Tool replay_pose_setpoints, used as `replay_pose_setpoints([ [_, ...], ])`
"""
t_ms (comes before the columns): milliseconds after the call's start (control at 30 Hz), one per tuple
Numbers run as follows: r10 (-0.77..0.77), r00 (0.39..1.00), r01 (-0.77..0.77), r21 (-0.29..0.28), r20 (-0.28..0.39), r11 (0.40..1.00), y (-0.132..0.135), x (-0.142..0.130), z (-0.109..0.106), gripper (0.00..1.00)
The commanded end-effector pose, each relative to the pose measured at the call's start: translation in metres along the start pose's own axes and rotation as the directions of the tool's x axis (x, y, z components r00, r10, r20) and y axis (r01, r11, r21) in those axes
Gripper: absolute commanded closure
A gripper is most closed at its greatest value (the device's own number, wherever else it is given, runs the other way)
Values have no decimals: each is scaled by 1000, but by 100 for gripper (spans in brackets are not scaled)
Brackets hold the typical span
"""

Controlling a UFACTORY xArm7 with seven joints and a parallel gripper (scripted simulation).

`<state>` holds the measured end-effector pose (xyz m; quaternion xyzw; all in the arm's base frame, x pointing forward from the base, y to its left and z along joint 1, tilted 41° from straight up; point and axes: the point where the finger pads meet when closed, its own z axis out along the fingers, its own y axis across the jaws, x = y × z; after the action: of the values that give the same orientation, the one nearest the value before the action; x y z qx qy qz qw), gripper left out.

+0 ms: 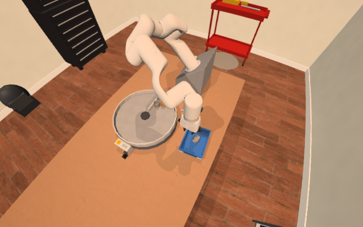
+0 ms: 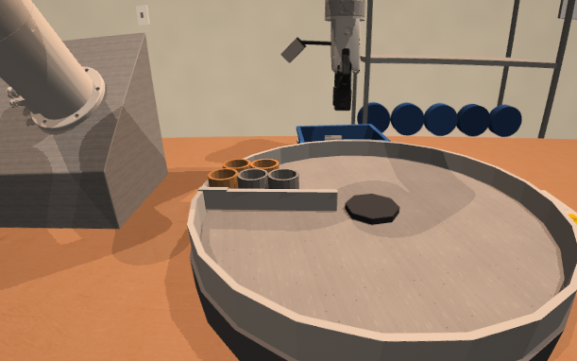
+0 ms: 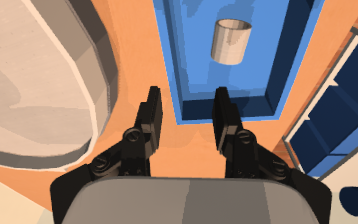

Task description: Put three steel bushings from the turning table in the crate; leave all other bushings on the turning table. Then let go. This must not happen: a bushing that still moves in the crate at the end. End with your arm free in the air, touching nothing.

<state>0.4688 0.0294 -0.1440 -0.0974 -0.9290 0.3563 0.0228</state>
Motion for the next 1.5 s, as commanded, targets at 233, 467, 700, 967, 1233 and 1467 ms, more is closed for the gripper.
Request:
replay_pose_setpoints([
  [233,0,1000,1,-16,16,1000,-86,22,-4,53],
  [467,0,1000,1,-16,16,1000,-129,34,-3,53],
  [700,0,1000,1,-15,16,1000,-177,47,-2,53],
  [967,0,1000,1,-15,16,1000,-229,62,-1,53],
  [1233,0,1000,0,-15,16,1000,-280,77,0,53],
  [1467,0,1000,0,-15,16,1000,-293,81,0,53],
])
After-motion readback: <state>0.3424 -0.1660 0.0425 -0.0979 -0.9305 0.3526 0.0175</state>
